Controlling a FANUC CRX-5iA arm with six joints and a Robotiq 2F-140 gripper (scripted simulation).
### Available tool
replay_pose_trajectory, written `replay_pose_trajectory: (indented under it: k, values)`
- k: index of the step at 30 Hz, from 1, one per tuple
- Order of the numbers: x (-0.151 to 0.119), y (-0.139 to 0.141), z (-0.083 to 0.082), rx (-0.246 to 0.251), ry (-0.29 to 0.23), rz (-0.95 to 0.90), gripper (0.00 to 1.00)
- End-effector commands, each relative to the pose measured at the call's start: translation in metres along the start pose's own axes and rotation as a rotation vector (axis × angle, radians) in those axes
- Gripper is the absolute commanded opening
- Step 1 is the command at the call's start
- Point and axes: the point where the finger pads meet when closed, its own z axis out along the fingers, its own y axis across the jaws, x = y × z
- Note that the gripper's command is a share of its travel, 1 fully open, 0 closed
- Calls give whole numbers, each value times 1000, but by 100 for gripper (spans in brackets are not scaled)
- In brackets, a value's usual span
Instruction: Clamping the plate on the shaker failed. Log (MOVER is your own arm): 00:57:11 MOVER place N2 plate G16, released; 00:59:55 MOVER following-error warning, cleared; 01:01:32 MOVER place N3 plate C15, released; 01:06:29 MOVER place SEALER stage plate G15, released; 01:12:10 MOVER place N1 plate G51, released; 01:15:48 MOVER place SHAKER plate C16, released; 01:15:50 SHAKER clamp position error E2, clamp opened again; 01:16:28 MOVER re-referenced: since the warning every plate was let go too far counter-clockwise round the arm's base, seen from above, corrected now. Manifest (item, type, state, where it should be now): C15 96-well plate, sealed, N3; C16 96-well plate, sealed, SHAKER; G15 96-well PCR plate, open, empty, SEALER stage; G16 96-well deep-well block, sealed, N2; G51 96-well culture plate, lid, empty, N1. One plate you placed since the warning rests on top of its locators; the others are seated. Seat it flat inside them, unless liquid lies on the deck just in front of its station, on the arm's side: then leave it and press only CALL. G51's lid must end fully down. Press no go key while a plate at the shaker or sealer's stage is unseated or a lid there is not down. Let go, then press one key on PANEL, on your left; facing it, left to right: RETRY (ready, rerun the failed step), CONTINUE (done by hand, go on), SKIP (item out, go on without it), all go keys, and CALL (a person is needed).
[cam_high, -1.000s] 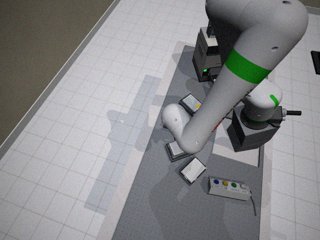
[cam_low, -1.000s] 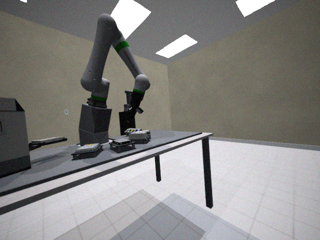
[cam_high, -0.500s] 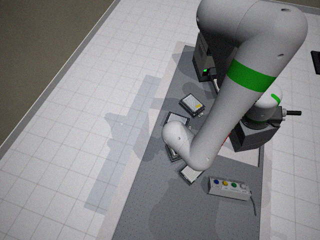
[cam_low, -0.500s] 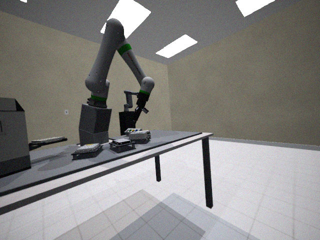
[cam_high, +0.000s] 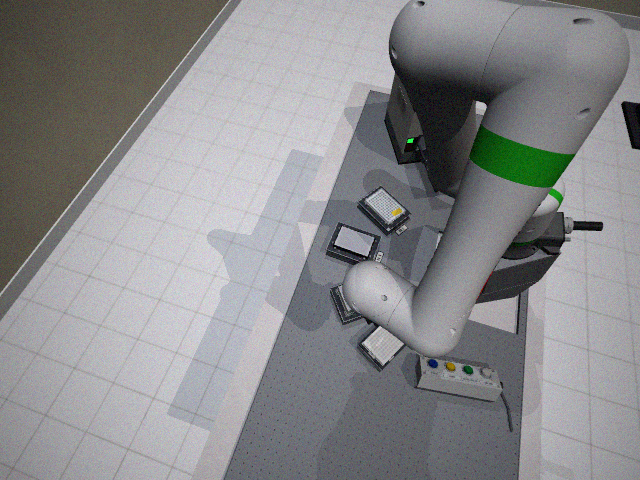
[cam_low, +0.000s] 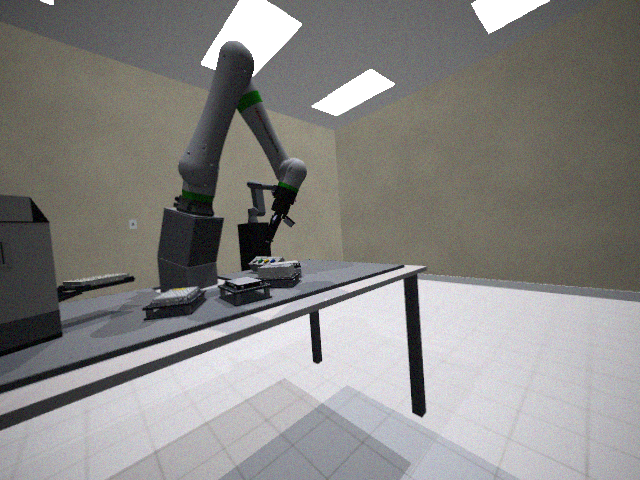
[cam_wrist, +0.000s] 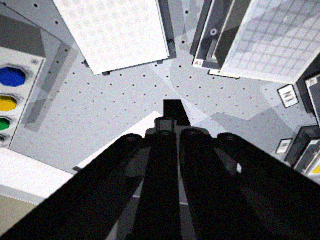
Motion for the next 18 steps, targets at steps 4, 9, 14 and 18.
replay_pose_trajectory:
  k: [4,9,14,18]
  values:
    - [-16,-39,7,-75,3,-151,10]
    - [-22,-53,10,-101,3,-205,10]
    - [-31,-75,15,-143,3,-295,10]
    - [-39,-94,19,-177,3,-368,10]
